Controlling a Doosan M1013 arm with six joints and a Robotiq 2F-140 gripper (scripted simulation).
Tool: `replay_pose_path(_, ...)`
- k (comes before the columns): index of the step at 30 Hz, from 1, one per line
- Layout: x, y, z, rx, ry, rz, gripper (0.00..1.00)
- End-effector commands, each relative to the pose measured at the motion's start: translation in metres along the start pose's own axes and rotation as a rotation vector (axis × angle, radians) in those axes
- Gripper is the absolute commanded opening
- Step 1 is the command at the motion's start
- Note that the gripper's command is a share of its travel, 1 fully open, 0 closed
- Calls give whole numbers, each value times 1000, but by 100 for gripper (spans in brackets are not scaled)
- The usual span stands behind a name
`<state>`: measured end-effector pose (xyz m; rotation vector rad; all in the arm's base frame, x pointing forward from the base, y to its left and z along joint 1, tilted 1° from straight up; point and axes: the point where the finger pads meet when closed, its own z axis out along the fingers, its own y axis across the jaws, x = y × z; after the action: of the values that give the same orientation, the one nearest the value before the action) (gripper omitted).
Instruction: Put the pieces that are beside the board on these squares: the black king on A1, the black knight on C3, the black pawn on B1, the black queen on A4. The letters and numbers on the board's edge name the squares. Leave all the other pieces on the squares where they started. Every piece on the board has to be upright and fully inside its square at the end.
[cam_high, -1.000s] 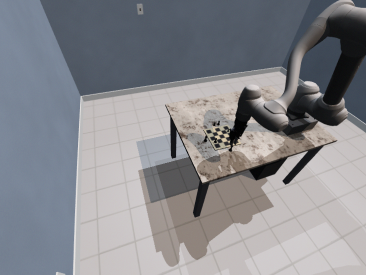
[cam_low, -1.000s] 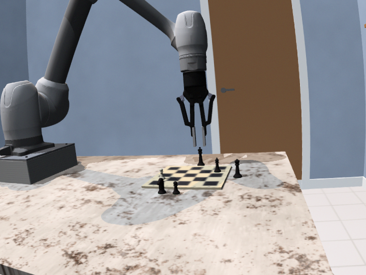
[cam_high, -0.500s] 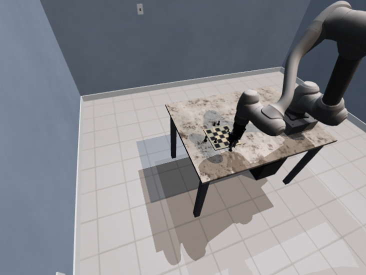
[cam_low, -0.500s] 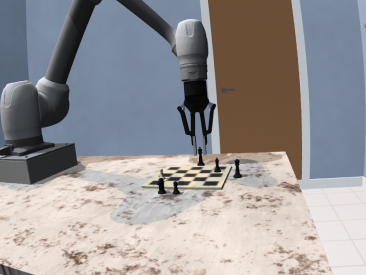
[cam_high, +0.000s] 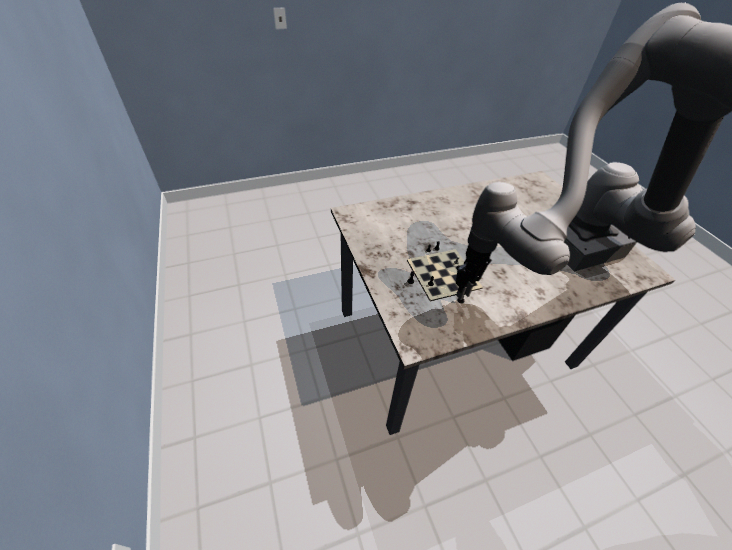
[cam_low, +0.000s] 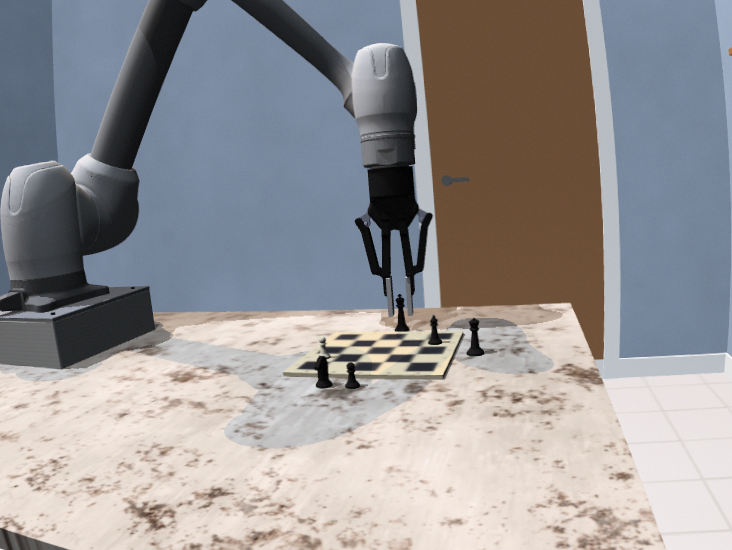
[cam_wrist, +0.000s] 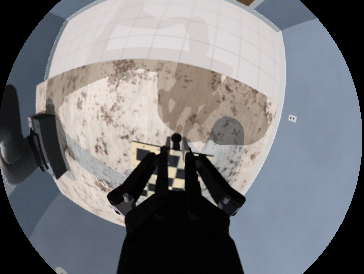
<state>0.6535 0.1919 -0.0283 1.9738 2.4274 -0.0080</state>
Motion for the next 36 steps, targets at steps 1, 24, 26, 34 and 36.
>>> replay_pose_path(1, 0, 0, 0, 0, 0, 0, 25)
replay_pose_path(24, 0, 0, 0, 0, 0, 0, 25)
replay_pose_path(26, 0, 0, 0, 0, 0, 0, 25)
replay_pose_path(34, 0, 0, 0, 0, 0, 0, 0)
replay_pose_path(36, 0, 0, 0, 0, 0, 0, 0)
